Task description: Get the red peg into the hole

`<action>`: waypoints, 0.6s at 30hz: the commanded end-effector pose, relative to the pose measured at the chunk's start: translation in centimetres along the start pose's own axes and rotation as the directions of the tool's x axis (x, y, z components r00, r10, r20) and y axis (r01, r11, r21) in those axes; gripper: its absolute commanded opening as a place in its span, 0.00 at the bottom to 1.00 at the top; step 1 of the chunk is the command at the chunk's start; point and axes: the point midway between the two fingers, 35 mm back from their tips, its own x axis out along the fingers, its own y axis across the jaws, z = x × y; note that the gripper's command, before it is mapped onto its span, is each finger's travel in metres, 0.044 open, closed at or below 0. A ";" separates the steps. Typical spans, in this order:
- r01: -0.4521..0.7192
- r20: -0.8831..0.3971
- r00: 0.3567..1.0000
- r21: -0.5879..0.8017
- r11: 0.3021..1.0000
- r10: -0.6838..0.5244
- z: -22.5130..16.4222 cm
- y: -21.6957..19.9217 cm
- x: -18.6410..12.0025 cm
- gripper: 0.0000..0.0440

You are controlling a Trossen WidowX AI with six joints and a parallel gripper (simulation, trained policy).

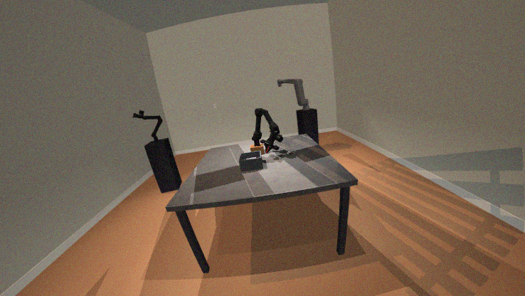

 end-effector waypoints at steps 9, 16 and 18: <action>-0.014 0.076 0.997 0.078 0.997 0.008 5.1 -1.5 -4.7 0.00; -0.021 0.096 0.995 0.170 0.985 0.004 8.2 -2.8 -5.7 0.00; -0.024 0.100 0.995 0.196 0.980 0.005 9.2 -3.2 -5.7 0.00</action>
